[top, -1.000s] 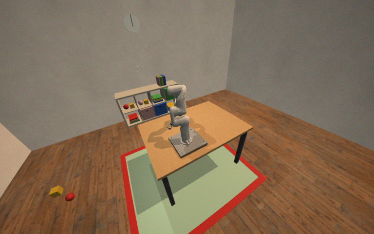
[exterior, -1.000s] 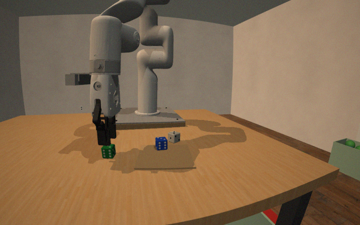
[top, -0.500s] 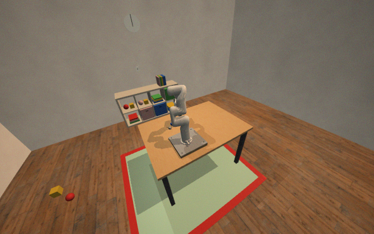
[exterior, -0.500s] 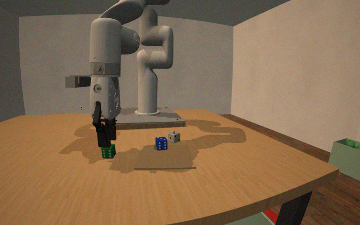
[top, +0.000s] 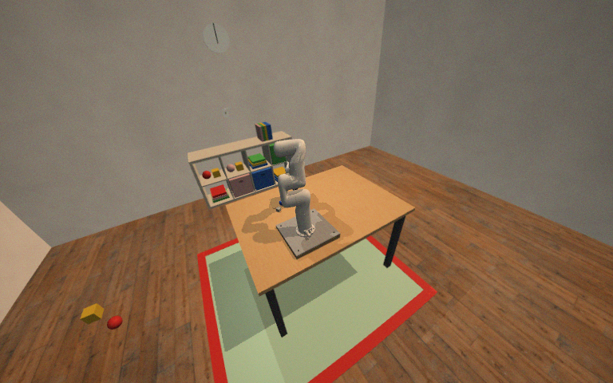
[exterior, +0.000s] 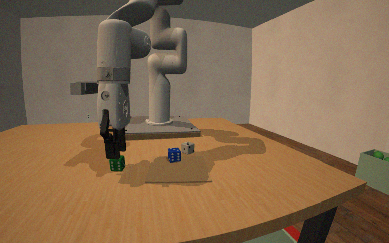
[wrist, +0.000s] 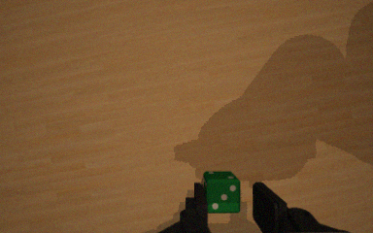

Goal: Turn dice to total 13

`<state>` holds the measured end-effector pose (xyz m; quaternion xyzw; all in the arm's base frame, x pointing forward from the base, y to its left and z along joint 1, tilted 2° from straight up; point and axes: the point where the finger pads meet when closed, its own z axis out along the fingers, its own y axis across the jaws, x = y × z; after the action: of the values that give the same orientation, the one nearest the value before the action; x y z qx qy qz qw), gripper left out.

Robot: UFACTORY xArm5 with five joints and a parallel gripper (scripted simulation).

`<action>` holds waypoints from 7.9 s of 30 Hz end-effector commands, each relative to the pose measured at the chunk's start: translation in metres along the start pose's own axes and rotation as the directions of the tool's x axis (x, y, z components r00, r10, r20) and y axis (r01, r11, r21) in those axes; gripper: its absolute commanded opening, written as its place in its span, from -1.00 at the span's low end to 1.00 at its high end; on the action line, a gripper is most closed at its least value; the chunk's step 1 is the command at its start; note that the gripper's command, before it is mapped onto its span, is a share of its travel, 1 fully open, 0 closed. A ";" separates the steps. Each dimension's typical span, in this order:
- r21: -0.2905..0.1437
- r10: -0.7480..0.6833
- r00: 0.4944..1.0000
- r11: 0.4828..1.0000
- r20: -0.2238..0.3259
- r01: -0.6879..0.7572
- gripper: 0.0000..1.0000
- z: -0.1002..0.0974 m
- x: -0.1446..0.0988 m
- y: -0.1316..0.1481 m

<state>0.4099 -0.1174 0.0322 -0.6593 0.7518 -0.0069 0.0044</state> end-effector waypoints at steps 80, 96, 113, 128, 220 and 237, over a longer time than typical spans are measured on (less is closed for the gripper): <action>0.004 0.000 1.000 1.000 0.000 0.000 -0.05 0.004 0.000 -0.003; 0.004 0.000 1.000 1.000 0.000 0.000 -0.05 0.030 -0.001 -0.003; 0.004 0.000 1.000 1.000 0.000 0.000 -0.05 0.033 -0.001 -0.003; 0.004 0.000 1.000 1.000 0.000 0.000 -0.05 0.033 -0.001 -0.003; 0.004 0.306 0.952 0.952 0.001 -0.306 -0.47 -0.065 0.000 -0.008; 0.003 0.774 0.633 0.633 0.003 -0.774 -0.47 -0.060 -0.003 -0.019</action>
<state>0.4242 -0.1168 0.0924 -0.3390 0.9407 -0.0050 0.0070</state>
